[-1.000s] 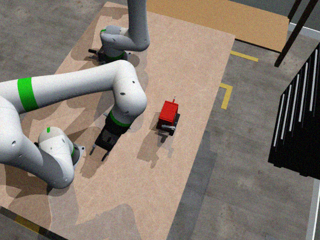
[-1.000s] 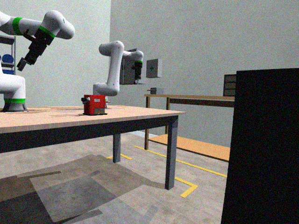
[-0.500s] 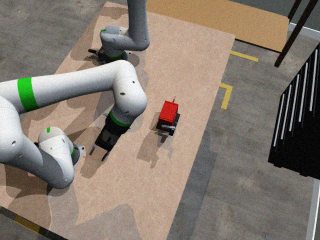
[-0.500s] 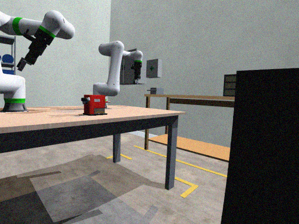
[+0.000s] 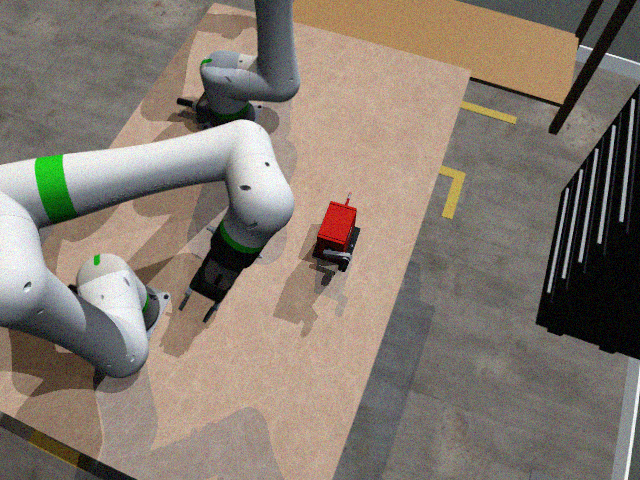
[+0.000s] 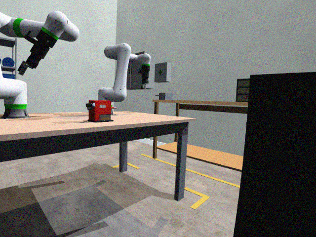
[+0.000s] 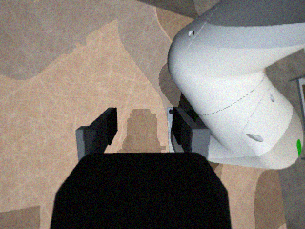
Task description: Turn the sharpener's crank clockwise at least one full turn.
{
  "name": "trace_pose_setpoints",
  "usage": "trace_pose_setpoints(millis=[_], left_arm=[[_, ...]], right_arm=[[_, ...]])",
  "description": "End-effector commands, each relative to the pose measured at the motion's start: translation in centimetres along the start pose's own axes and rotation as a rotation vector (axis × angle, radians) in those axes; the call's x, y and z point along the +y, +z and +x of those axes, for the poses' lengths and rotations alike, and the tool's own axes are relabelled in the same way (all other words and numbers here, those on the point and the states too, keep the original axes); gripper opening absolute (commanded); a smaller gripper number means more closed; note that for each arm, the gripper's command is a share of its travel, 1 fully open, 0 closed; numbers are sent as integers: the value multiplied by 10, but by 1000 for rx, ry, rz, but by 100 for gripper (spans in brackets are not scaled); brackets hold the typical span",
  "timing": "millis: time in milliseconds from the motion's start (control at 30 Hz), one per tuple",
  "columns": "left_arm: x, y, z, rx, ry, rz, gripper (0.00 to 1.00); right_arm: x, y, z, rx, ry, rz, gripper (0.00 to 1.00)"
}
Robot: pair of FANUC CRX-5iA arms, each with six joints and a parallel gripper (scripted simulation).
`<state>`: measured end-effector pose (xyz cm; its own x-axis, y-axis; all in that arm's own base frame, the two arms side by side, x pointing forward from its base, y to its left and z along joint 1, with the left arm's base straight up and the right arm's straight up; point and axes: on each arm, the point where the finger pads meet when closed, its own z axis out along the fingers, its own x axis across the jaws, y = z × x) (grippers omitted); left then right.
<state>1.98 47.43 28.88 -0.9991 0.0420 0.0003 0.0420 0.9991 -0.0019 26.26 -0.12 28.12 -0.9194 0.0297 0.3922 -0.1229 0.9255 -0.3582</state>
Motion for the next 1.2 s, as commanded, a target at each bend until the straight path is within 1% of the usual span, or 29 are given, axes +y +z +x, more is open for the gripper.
trace_pose_setpoints(millis=[0, 133, 200, 300, 567, 633, 667, 767, 1133, 1167], left_arm=[[0, -1, 0, 0, 0, -2, 100], [0, -1, 0, 0, 0, -2, 100], [0, -1, 0, 0, 0, -2, 100], [0, -1, 0, 0, 0, -2, 100], [0, -1, 0, 0, 0, -2, 100], [0, -1, 0, 0, 0, -2, 100], [0, -1, 0, 0, 0, -2, 100], [0, -1, 0, 0, 0, -2, 100], [0, -1, 0, 0, 0, -2, 100], [0, -1, 0, 0, 0, -2, 100]], right_arm=[[0, -1, 0, -1, 1, 0, 100], [1, -1, -1, -4, 1, -2, 100], [8, -4, -9, -17, 1, -12, 100], [35, -16, -39, -68, 4, -54, 100], [90, -40, -97, -166, 9, -138, 100], [90, -40, -97, -166, 9, -138, 100], [109, -49, -117, -197, 11, -167, 100], [126, -56, -133, -224, 12, -192, 100], [210, -94, -211, -351, 21, -320, 100], [210, -94, -211, -351, 21, -320, 100]])
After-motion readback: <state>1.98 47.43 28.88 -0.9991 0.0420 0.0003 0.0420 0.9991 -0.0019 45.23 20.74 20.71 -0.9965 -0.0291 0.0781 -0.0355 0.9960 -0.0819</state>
